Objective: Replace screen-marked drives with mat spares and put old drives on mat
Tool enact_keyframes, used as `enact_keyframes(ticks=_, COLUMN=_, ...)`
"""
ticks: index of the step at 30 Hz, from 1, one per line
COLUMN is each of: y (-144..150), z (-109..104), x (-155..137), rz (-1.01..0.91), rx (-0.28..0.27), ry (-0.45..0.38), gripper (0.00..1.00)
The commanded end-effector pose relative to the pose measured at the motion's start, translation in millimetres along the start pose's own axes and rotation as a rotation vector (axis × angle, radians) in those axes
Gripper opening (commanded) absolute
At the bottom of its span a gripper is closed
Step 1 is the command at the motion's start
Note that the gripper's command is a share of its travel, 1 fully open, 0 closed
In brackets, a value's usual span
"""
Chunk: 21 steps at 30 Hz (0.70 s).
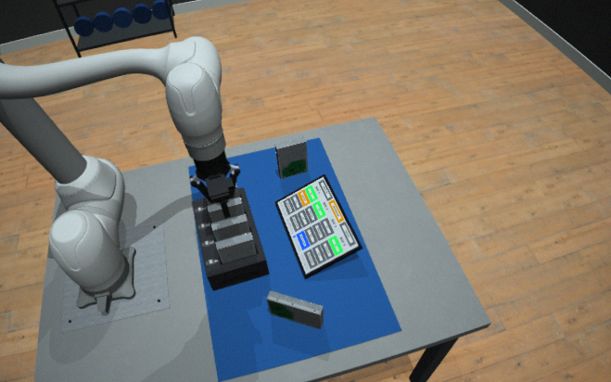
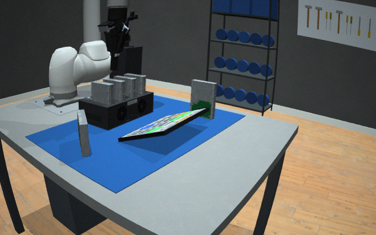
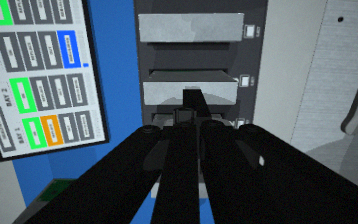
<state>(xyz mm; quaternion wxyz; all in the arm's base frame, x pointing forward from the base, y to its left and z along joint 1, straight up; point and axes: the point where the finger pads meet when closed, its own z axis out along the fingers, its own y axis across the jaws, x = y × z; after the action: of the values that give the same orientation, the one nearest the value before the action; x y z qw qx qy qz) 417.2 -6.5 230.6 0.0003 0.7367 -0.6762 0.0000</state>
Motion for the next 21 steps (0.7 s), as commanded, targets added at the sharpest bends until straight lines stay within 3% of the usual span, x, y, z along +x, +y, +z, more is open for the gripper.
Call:
enact_keyframes(ticks=1, y=-6.6, z=-1.3, x=7.1, rz=-0.03, rx=0.0, ry=0.0, gripper=0.1)
enact_keyframes(ticks=4, y=-28.1, z=-4.8, x=33.3, rz=-0.138, rx=0.0, ry=0.0, gripper=0.1)
enact_keyframes(ticks=8, y=-65.5, z=-8.4, x=92.6, rz=-0.388, rx=0.0, ry=0.0, gripper=0.1)
enact_keyframes(ticks=10, y=-65.5, z=-8.4, x=92.6, rz=-0.388, rx=0.0, ry=0.0, gripper=0.1)
enact_keyframes(ticks=11, y=-82.7, z=-9.1, x=124.2, rz=-0.46, rx=0.0, ry=0.0, gripper=0.1)
enact_keyframes(ticks=19, y=-110.7, z=-3.5, x=224.5, rz=-0.885, rx=0.0, ry=0.001, gripper=0.1)
enact_keyframes(ticks=21, y=-117.5, z=-1.6, x=250.2, rz=-0.918, rx=0.0, ry=0.0, gripper=0.1)
